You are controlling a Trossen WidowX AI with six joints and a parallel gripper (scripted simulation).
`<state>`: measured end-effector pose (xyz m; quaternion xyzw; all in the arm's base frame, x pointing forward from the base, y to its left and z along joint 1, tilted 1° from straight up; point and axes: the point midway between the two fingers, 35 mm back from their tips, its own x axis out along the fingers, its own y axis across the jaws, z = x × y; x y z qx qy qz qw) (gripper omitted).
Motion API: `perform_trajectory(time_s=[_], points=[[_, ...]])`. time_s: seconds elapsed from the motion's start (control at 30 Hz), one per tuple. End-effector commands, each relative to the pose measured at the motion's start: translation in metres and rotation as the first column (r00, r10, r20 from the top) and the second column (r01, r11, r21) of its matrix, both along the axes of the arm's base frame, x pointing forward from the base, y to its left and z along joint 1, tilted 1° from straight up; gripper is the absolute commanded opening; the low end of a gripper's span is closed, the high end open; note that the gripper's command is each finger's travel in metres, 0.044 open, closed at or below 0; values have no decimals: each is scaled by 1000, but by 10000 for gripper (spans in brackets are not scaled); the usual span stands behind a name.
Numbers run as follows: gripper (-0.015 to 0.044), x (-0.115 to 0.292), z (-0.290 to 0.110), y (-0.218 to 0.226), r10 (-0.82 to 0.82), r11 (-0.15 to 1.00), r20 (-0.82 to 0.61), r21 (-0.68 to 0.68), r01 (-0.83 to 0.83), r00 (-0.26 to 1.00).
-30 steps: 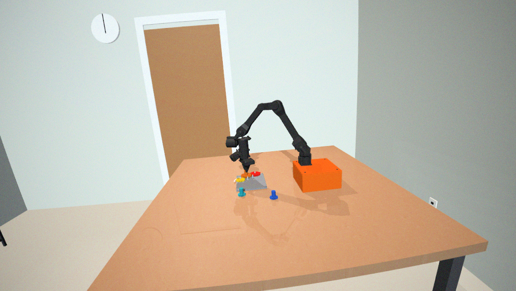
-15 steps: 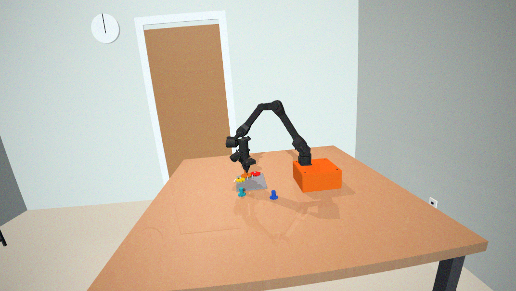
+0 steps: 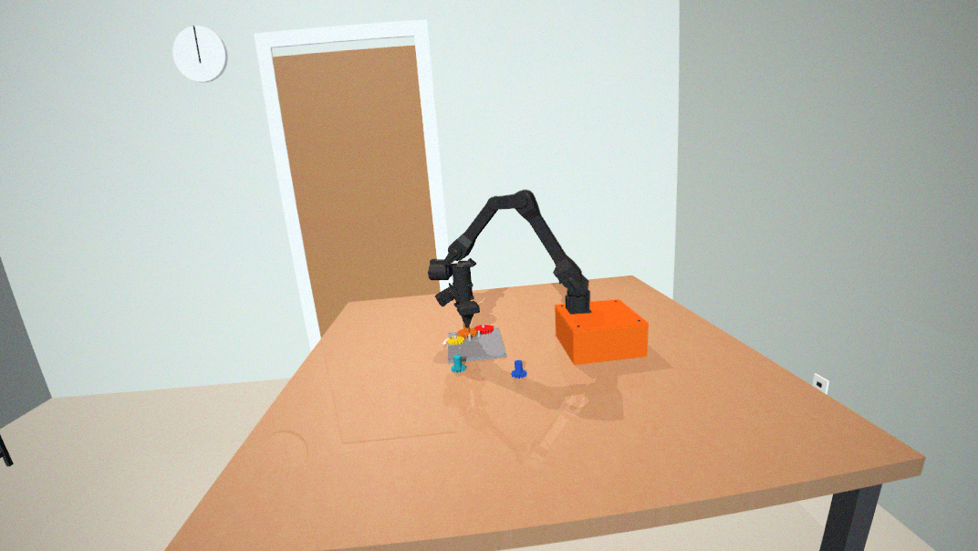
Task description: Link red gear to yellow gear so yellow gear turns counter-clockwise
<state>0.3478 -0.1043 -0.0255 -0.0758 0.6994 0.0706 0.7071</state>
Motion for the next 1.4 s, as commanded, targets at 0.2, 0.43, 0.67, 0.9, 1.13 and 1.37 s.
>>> perform_trajectory(time_s=[0.2,0.43,0.67,0.9,1.13,1.37], points=[[0,1,-2,0,-26,1000,-2,0,26,1000],[26,0,-3,1,69,998,-2,-1,-69,998],[140,0,2,0,104,995,-3,-2,-104,995],[140,1,41,0,104,995,-2,-2,-104,995],[219,0,75,1,97,995,3,-4,-97,995],[402,-3,91,1,97,995,3,-4,-97,995]])
